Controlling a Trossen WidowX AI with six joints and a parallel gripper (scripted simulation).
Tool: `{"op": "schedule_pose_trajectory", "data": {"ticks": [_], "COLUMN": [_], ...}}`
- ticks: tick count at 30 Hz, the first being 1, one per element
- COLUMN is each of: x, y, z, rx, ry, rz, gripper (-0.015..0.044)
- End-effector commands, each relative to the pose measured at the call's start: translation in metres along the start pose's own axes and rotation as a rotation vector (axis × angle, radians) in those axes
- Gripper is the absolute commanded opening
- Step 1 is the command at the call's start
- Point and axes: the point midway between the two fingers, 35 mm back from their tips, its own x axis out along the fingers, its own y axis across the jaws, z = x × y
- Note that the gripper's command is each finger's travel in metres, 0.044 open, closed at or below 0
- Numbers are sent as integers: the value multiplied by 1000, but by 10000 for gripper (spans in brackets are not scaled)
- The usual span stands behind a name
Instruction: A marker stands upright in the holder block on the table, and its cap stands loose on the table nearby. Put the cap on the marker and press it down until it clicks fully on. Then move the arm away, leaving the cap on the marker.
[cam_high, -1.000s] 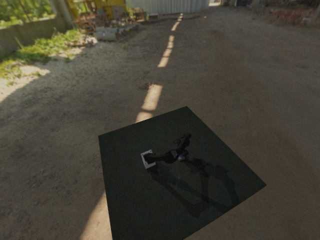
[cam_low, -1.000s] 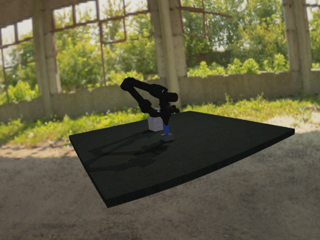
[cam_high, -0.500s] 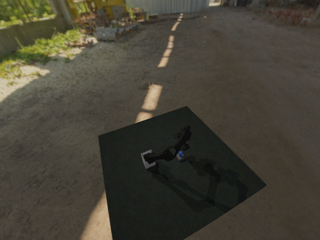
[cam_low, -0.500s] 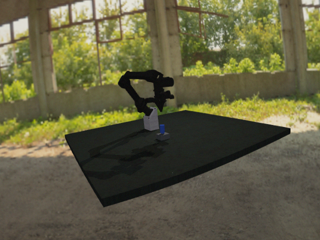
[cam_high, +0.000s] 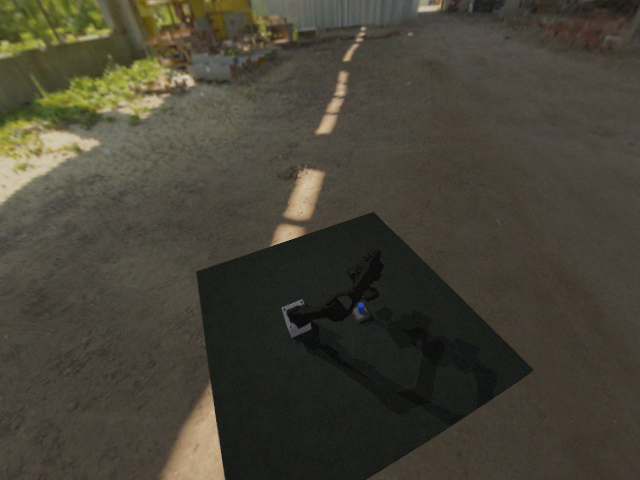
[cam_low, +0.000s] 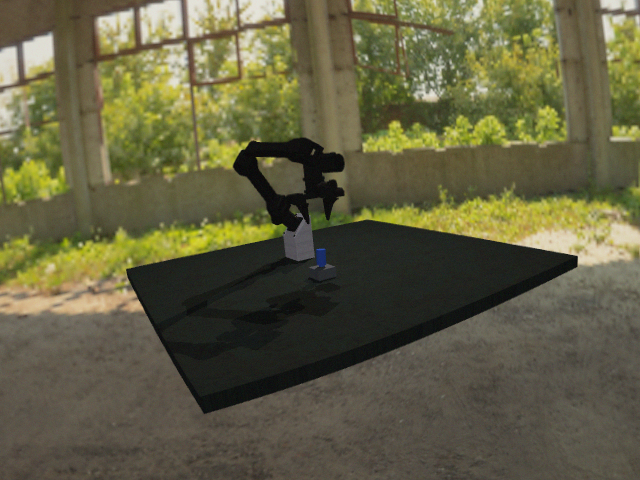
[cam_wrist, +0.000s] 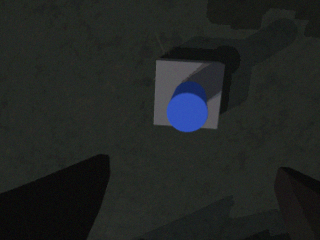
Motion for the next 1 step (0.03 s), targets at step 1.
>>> {"op": "schedule_pose_trajectory", "data": {"ticks": [1], "x": [0], "y": [1], "z": [-1], "rx": [2], "ry": [4], "rz": [4], "gripper": [440]}}
